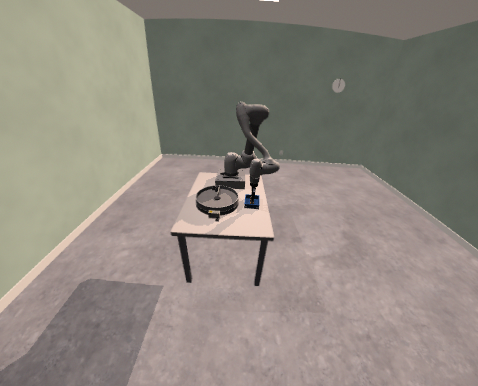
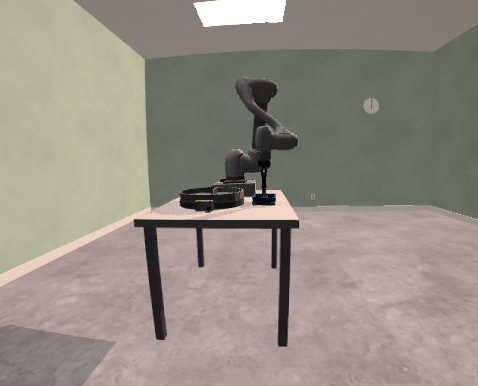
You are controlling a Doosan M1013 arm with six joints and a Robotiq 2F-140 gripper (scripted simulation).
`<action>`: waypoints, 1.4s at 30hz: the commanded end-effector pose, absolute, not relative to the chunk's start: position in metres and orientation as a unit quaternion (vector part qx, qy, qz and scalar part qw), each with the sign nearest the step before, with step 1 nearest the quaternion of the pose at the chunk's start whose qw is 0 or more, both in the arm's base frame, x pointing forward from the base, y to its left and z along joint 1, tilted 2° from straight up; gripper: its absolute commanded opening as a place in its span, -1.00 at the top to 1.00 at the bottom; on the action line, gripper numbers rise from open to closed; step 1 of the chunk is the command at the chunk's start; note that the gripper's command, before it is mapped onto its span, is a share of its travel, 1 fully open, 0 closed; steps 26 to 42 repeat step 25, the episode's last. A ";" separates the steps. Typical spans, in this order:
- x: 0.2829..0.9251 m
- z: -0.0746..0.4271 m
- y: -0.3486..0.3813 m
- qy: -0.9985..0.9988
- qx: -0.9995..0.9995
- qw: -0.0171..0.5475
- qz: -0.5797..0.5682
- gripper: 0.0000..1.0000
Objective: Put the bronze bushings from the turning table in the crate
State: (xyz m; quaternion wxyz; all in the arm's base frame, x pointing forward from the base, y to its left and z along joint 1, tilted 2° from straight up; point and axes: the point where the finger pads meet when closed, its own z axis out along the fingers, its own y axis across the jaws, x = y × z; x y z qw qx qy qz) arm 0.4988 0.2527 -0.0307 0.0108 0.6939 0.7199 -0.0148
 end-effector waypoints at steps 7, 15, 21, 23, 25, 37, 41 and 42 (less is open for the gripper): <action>0.499 0.013 0.254 0.720 0.694 0.011 -0.015 0.79; 0.499 0.026 0.255 0.720 0.694 0.011 -0.015 0.79; 0.499 0.026 0.255 0.720 0.694 0.011 -0.015 0.79; 0.499 0.026 0.255 0.720 0.694 0.011 -0.015 0.79; 0.499 0.026 0.255 0.720 0.694 0.011 -0.015 0.79; 0.499 0.026 0.255 0.720 0.694 0.011 -0.015 0.79; 0.499 0.026 0.255 0.720 0.694 0.011 -0.015 0.79; 0.499 0.026 0.255 0.720 0.694 0.011 -0.015 0.79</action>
